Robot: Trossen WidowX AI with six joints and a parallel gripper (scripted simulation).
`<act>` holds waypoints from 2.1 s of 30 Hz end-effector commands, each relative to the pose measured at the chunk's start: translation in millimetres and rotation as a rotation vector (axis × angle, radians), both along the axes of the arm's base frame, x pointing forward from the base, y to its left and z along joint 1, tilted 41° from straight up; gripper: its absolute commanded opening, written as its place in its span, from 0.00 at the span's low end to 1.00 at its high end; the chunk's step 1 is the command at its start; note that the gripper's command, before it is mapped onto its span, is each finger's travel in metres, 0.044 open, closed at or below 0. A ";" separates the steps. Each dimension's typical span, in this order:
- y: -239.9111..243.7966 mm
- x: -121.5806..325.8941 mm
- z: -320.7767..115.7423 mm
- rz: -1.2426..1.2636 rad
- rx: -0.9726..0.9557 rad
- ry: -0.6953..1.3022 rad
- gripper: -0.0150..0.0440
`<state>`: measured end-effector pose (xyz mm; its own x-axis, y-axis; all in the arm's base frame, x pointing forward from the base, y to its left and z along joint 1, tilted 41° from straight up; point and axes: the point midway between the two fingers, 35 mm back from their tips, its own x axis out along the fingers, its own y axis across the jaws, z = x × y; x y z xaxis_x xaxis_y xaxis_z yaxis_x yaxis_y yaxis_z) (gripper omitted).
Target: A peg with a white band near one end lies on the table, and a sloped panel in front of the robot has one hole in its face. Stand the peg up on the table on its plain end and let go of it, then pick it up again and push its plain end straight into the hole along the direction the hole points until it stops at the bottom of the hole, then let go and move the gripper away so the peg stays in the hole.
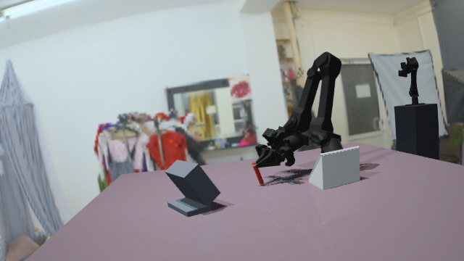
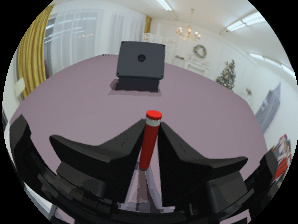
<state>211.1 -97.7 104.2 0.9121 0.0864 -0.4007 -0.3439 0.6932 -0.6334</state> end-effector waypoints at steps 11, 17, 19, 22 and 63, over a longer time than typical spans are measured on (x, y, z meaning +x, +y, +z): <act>-3.8 -8.6 -0.8 0.082 0.040 -0.086 0.34; -3.8 -9.7 -0.1 0.074 0.036 -0.078 0.34; -3.9 -10.1 -0.1 0.074 0.036 -0.077 0.34; -4.6 -9.7 -1.8 0.074 0.042 -0.078 0.34; -9.5 -15.4 -5.9 0.093 0.053 -0.096 0.34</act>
<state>196.8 -105.4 99.8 0.9334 0.1935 -0.3021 -0.3479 0.6938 -0.6305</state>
